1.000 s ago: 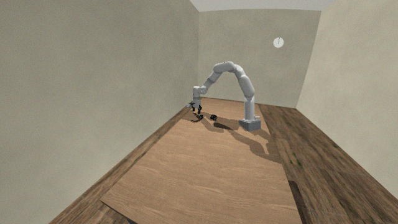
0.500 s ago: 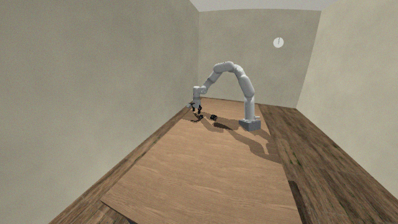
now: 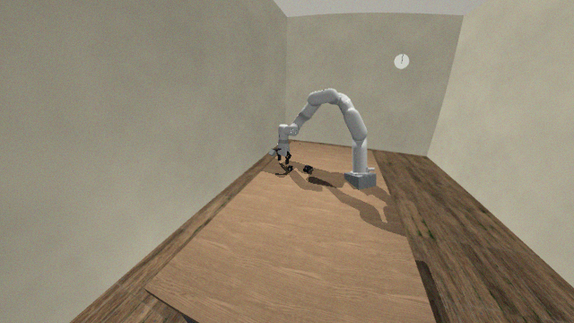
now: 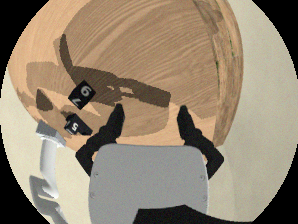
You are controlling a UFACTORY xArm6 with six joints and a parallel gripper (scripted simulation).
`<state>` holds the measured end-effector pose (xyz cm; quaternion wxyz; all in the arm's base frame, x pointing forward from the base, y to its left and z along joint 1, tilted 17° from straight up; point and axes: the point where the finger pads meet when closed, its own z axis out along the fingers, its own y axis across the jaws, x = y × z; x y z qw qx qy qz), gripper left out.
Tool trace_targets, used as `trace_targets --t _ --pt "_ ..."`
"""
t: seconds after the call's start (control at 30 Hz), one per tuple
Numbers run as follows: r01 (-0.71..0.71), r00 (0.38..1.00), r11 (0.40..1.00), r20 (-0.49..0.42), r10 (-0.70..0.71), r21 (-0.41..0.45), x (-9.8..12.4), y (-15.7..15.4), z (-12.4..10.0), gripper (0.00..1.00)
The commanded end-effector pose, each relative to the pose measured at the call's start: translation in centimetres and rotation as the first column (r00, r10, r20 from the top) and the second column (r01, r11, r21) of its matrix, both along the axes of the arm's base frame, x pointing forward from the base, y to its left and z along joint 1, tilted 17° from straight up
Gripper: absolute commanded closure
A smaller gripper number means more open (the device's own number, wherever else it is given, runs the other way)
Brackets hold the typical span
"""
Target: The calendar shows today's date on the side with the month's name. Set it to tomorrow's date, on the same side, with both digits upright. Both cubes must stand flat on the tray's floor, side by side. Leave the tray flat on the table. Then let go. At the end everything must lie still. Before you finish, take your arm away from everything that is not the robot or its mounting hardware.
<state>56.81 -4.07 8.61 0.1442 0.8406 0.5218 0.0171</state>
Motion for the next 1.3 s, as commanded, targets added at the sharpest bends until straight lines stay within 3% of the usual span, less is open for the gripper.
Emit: trace_targets --t 0.0,0.23,0.77,1.27 --pt "-0.001 1.000 1.000 0.005 0.001 0.000 0.1 0.0 0.2 0.00" --pt "-0.001 1.000 1.000 0.005 0.001 0.000 0.0 0.2 0.8 0.00" --pt "-0.001 1.000 1.000 0.005 0.001 0.000 -0.9 1.3 5.7 0.00" --pt "-0.001 1.000 1.000 0.005 0.001 0.000 -1.0 1.4 5.9 0.00"
